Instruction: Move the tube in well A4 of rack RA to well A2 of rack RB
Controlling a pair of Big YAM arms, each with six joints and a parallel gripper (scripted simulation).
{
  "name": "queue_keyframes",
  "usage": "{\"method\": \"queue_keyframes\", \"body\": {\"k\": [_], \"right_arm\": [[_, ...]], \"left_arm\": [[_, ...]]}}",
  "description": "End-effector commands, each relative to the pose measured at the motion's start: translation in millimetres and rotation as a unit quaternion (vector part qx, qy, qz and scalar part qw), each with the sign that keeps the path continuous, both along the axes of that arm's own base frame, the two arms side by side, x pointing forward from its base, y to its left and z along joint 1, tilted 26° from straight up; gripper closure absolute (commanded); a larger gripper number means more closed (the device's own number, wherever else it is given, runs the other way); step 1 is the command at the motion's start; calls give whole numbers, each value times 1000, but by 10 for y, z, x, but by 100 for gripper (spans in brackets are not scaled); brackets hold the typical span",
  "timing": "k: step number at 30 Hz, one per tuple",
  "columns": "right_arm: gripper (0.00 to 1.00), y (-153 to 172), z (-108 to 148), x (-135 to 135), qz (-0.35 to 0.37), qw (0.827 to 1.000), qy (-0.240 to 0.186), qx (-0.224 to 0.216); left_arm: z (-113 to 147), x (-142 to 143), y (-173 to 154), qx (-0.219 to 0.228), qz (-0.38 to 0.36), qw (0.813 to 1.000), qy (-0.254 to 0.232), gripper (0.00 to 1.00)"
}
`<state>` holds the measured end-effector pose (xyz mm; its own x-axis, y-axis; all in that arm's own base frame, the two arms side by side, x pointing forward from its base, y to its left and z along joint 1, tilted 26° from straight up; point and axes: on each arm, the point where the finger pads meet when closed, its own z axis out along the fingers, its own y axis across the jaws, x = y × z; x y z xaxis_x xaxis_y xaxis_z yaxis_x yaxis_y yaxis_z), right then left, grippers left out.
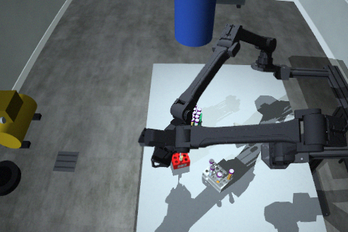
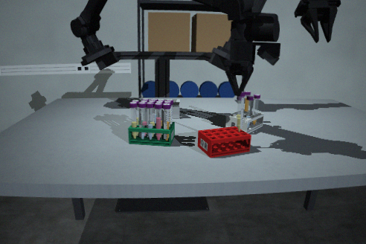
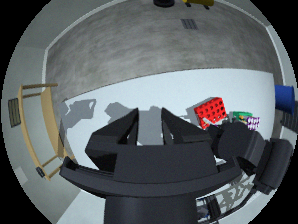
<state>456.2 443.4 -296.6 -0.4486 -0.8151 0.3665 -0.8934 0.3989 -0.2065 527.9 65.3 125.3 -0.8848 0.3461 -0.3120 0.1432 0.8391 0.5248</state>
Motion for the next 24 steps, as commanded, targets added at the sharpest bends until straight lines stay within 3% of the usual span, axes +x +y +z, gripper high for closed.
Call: {"method": "queue_keyframes", "body": {"k": [1, 24], "right_arm": [[100, -131, -185, 3, -2, 1000, 6, -7], [100, -67, -138, 65, -3, 1000, 0, -1]], "left_arm": [[152, 112, -16, 0, -1, 1000, -18, 70], [152, 112, -16, 0, -1, 1000, -18, 70]]}}
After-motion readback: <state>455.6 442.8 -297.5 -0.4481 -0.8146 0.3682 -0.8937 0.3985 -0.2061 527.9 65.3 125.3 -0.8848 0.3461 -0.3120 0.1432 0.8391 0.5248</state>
